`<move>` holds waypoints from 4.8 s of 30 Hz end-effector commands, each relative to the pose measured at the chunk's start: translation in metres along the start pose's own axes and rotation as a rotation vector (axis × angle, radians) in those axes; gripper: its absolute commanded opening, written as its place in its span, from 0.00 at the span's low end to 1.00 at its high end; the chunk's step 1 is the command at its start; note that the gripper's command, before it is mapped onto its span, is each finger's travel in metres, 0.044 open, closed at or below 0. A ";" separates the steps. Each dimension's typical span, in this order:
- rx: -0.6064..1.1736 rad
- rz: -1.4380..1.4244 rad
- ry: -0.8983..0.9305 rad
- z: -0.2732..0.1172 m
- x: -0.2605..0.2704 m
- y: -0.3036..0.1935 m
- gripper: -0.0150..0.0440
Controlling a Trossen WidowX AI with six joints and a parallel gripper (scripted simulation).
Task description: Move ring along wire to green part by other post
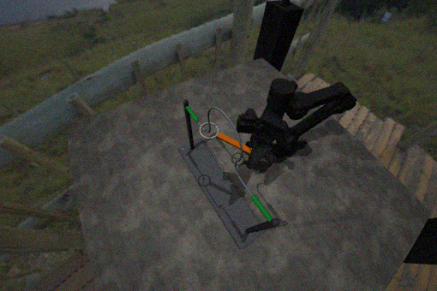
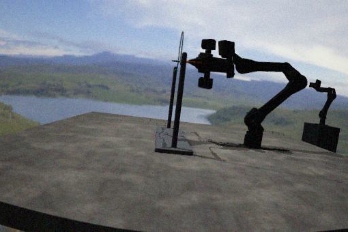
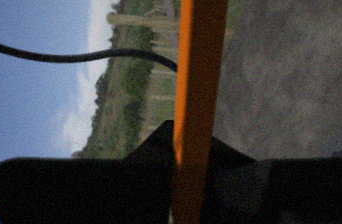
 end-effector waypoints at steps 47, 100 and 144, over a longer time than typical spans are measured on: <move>0.004 0.068 0.019 -0.009 0.052 0.021 0.00; 0.035 -0.647 -0.436 -0.006 0.048 0.015 0.00; 0.041 -1.248 -0.783 -0.006 0.039 0.015 0.00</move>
Point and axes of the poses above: the point midway between the two fingers, 35 mm back from their tips, its own z axis out along the fingers, its own x axis across the jaws, y = z × x, the point moved 9 cm from there along -z, back along the fingers, and after that the axes turned 11 degrees about -z, right-handed, at the moved point
